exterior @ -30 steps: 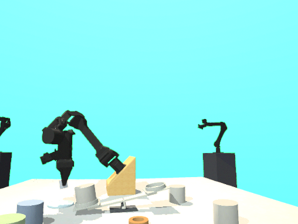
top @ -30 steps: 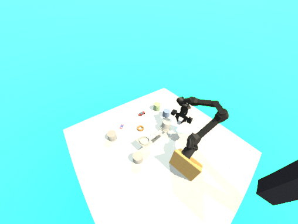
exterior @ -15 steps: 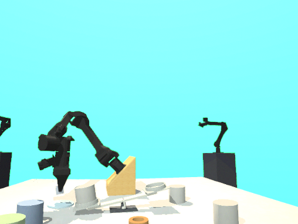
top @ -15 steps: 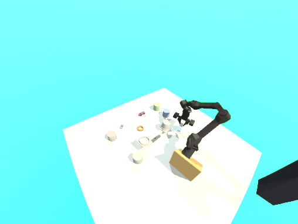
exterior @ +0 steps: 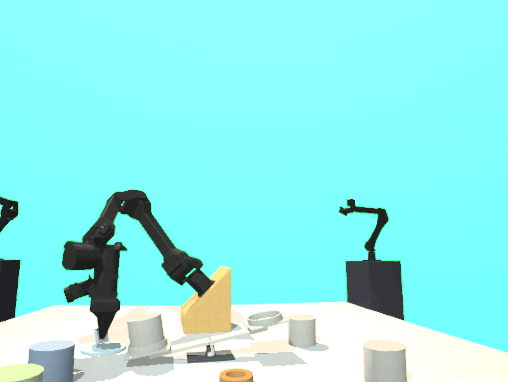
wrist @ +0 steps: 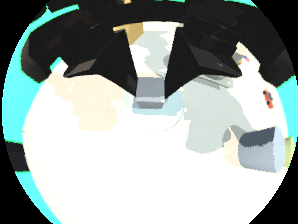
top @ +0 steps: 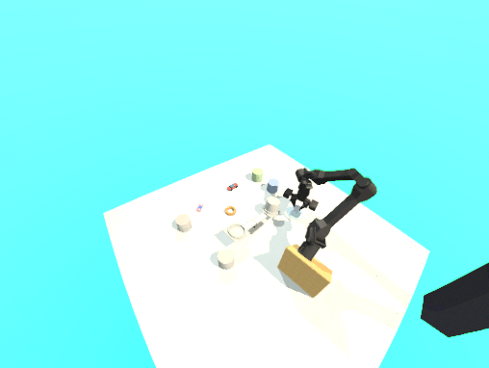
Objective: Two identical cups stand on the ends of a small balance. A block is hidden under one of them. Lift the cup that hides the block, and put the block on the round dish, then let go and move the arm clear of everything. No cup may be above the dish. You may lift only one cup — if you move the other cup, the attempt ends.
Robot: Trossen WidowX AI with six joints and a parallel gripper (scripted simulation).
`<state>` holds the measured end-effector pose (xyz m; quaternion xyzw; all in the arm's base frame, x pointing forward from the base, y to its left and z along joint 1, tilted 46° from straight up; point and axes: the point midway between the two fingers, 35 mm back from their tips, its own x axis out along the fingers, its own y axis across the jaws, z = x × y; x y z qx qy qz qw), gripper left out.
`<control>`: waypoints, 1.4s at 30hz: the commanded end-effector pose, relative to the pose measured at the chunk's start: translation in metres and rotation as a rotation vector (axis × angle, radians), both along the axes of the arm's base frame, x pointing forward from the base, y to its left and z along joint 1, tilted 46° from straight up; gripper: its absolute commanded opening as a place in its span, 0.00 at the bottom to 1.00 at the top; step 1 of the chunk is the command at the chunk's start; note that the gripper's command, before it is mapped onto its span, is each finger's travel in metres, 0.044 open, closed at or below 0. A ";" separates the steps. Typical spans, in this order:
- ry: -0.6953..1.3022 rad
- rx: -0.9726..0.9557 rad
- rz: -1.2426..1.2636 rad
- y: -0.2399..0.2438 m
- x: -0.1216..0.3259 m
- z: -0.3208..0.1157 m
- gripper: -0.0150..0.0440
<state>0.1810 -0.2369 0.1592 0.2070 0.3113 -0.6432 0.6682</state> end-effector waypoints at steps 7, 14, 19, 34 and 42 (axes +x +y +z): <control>0.001 0.000 -0.001 -0.007 -0.001 -0.007 0.30; 0.001 0.000 -0.001 -0.007 -0.001 -0.007 0.61; 0.001 0.000 -0.001 -0.007 -0.001 -0.007 0.83; 0.013 0.019 0.009 0.049 0.002 0.039 1.00; 0.016 0.021 0.016 0.070 0.003 0.058 1.00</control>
